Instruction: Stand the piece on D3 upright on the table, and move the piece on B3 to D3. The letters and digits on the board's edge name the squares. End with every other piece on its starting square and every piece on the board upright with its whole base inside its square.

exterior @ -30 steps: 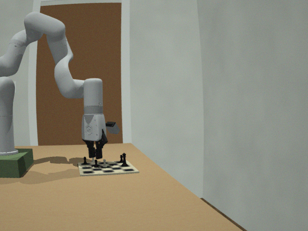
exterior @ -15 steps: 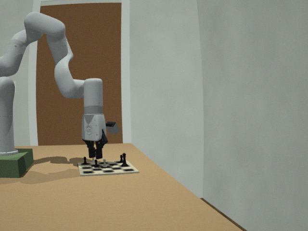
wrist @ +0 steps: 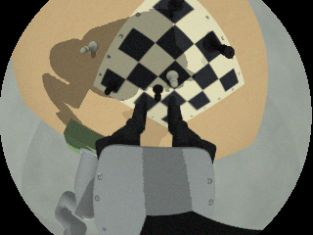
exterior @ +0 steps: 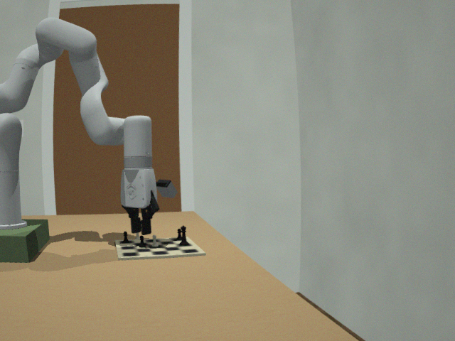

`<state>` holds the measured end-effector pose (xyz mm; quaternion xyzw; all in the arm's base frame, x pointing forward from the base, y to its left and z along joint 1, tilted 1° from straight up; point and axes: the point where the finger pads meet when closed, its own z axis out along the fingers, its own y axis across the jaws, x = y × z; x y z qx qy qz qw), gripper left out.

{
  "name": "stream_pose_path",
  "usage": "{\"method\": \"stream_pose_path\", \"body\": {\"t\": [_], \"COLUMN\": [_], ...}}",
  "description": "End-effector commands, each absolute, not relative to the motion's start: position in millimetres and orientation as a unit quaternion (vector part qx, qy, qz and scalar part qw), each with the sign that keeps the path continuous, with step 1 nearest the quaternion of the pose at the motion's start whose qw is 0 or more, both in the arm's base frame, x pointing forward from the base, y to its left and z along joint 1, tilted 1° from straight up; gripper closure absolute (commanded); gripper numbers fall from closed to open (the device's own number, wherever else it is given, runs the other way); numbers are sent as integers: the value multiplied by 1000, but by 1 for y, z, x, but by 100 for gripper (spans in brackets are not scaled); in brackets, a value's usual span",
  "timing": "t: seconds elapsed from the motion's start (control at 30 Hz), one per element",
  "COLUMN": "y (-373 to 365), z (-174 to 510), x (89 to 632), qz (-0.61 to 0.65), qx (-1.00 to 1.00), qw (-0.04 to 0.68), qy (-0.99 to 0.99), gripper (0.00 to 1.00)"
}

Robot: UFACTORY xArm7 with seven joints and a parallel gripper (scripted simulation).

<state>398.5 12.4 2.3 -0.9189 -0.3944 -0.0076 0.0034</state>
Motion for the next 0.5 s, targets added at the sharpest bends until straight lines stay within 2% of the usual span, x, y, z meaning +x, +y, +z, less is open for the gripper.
{"method": "stream_pose_path", "body": {"t": [0.0,0.47], "y": [12,12], "z": [3,-2], "x": [400,400], "qz": [-9,-9], "qx": [-919,-919], "qw": [3,3], "qy": [-394,-394], "gripper": [66,66]}}
